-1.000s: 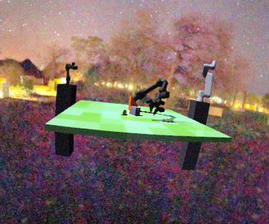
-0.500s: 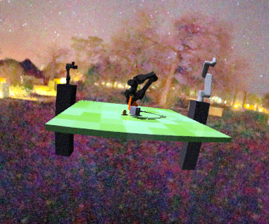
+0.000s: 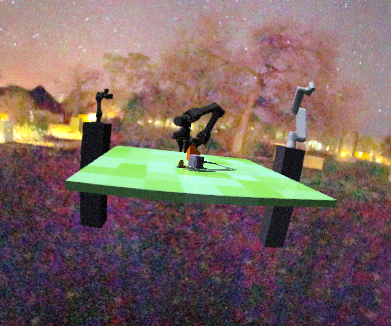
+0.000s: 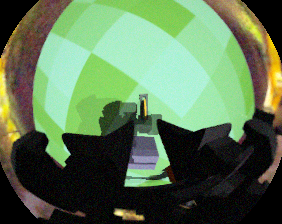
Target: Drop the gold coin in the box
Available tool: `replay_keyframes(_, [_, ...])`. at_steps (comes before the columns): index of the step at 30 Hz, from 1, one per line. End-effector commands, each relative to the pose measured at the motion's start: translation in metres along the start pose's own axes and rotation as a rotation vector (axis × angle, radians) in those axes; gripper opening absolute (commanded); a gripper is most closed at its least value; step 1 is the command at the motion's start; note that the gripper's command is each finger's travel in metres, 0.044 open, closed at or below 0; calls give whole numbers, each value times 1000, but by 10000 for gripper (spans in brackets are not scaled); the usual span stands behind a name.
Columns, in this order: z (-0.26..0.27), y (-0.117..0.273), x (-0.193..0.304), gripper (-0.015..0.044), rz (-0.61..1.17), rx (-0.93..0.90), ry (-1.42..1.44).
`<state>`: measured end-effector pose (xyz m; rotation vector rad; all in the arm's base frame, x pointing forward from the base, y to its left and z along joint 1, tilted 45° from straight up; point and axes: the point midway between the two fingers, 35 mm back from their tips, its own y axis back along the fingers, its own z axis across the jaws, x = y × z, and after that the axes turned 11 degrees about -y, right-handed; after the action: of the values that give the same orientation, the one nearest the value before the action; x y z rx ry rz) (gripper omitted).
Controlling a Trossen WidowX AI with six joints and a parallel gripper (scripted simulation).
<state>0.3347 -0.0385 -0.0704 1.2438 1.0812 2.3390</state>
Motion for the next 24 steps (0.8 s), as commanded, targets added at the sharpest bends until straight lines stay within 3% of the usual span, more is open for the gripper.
replay_keyframes(1, [-2,-14,2,161,13,0,-13])
replay_keyframes(24, [-2,-51,0,161,14,-1,-12])
